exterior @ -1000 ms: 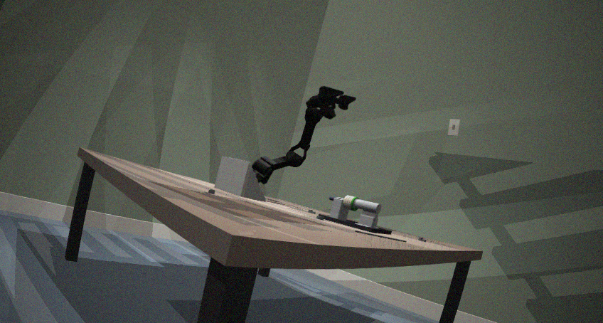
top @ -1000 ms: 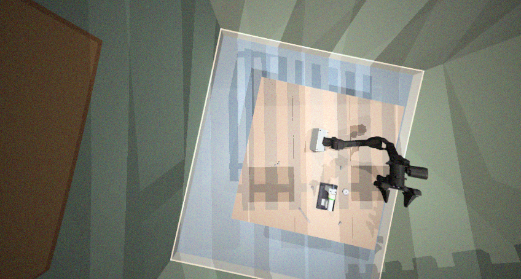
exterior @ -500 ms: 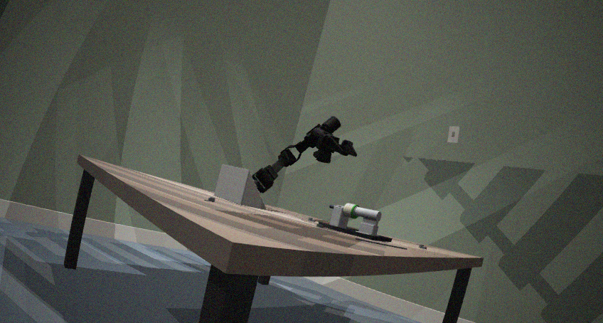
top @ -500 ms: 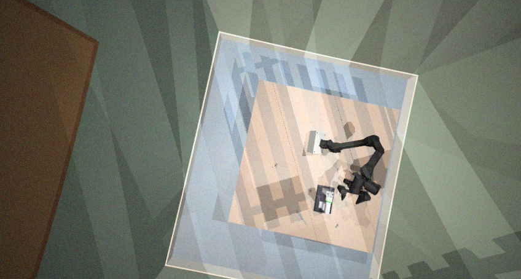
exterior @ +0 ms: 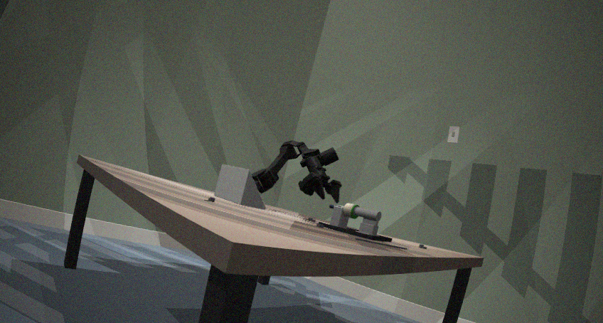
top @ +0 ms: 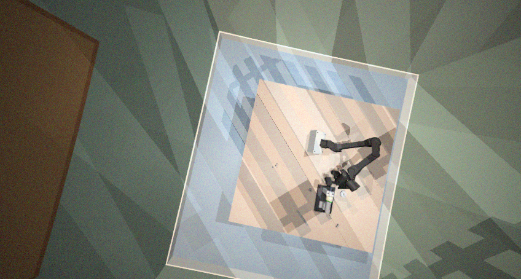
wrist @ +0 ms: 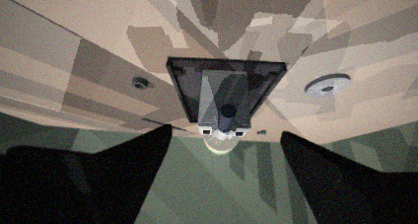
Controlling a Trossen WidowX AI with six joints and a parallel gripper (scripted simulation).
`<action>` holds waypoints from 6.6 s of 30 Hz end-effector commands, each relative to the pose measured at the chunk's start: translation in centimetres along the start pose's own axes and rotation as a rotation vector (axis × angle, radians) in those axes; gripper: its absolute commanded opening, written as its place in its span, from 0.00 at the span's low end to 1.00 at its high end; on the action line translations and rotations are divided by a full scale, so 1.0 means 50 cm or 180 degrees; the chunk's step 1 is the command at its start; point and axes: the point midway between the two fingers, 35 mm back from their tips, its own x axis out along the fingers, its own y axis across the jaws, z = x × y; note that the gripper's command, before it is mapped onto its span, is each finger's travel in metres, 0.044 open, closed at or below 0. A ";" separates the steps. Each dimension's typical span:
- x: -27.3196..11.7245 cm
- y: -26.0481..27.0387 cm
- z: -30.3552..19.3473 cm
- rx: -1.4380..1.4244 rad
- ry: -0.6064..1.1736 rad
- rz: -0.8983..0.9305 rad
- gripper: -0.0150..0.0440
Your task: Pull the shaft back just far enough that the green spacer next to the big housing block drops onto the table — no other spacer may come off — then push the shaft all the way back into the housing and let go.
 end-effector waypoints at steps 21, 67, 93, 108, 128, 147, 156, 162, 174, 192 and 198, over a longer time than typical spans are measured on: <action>-0.002 -0.003 0.008 -0.0024 -0.0011 0.0013 1.00; 0.039 -0.006 -0.085 0.9209 0.0034 0.3798 1.00; 0.039 -0.006 -0.085 0.9209 0.0034 0.3798 1.00; 0.069 -0.006 -0.058 0.9209 0.0033 0.3795 1.00; 0.098 -0.007 -0.026 0.9211 0.0024 0.3795 1.00; 0.098 -0.007 -0.026 0.9211 0.0024 0.3795 1.00; 0.099 -0.007 -0.026 0.9211 0.0024 0.3794 1.00; 0.108 -0.007 -0.017 0.9211 0.0023 0.3794 1.00; 0.124 -0.007 -0.001 0.9212 0.0020 0.3794 1.00; 0.123 -0.007 -0.002 0.9199 0.0028 0.3788 0.38; 0.123 -0.007 -0.002 0.9199 0.0028 0.3788 0.25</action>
